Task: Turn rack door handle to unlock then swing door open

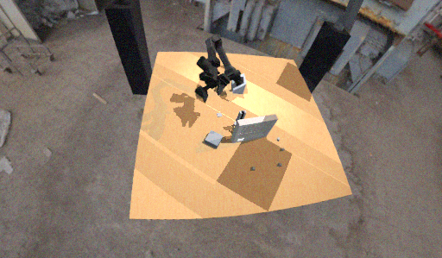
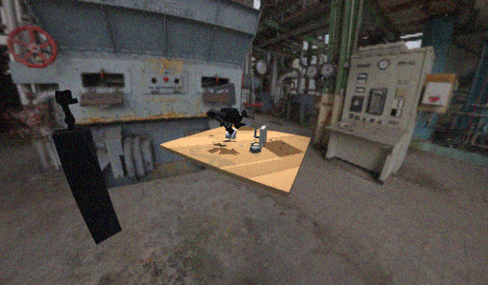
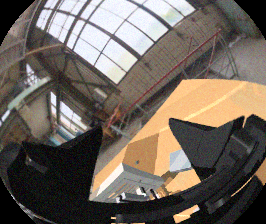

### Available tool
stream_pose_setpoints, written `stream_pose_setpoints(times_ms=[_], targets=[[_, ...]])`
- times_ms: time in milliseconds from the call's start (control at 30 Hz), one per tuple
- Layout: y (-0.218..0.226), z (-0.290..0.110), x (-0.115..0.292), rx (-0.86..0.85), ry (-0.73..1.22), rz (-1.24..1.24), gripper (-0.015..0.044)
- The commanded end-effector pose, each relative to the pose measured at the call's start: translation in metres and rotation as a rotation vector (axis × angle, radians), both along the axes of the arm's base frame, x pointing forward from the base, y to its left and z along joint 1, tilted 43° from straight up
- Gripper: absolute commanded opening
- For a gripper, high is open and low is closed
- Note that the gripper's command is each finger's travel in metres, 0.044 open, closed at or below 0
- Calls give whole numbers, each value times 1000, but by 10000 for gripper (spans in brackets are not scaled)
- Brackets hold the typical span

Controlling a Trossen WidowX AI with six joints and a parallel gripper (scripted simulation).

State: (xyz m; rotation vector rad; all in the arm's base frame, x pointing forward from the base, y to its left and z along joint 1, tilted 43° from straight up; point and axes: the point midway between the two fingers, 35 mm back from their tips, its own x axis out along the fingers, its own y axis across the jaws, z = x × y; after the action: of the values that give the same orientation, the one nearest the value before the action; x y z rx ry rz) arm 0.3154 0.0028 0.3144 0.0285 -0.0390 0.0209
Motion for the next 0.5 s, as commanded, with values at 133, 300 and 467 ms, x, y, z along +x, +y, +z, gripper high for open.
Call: stream_pose_setpoints(times_ms=[133,300,467], targets=[[5,-12,12,19,97,-5,293],[14,-30,26,33,236,-17,293],[21,-49,37,33,373,-36,293]])
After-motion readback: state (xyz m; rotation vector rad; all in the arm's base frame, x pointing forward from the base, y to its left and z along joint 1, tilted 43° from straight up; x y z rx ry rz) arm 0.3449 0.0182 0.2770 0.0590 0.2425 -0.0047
